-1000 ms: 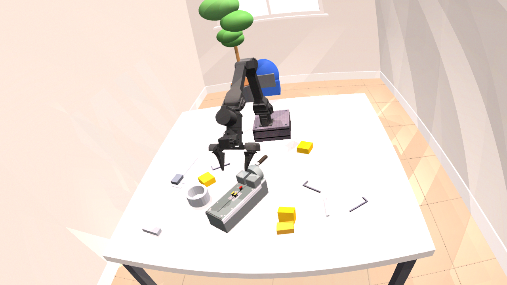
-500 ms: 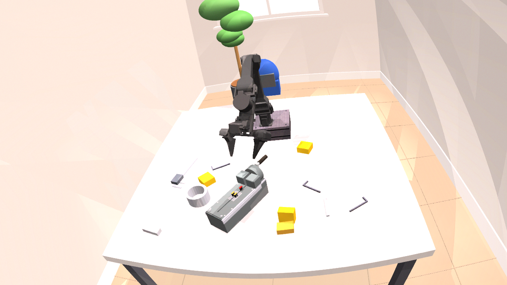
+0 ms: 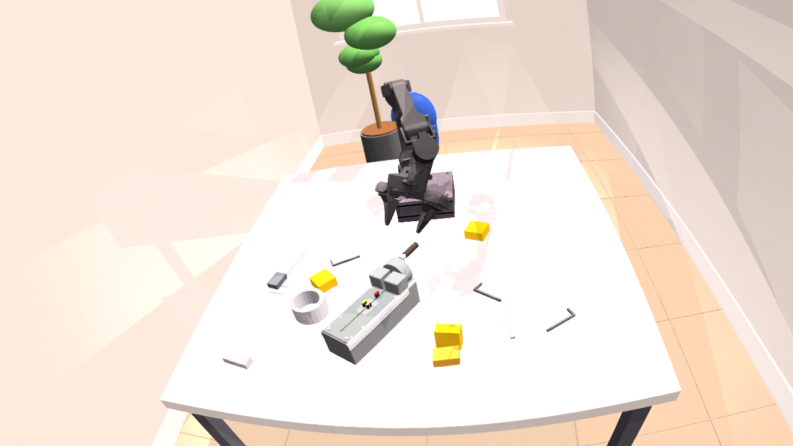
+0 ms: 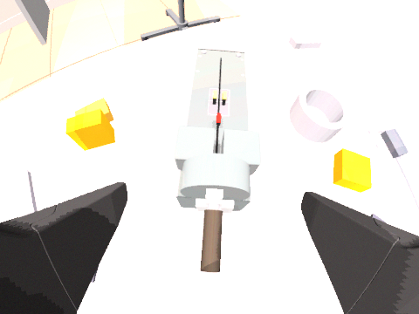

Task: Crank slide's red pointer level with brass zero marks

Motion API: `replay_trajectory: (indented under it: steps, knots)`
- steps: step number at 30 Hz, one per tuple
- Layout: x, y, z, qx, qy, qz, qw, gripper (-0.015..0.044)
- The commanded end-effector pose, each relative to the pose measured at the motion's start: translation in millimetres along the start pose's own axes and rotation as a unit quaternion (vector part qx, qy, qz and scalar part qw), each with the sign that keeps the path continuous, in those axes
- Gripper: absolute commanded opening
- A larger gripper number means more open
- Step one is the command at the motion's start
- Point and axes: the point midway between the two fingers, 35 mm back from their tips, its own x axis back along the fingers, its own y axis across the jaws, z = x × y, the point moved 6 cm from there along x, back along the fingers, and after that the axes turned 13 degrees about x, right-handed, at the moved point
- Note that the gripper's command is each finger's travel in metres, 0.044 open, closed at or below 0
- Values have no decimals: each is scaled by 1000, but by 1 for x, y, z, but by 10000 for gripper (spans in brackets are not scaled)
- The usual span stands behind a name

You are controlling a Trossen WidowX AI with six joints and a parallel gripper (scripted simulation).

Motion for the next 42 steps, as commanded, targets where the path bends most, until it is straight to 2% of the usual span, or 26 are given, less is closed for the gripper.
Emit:
replay_trajectory:
  steps: [1,10,42]
  knots:
    - [2,-1,2,-7,-5,8,1000,440]
    - [-25,5,28,-7,-5,8,1000,440]
    - [-61,13,60,-7,-4,8,1000,440]
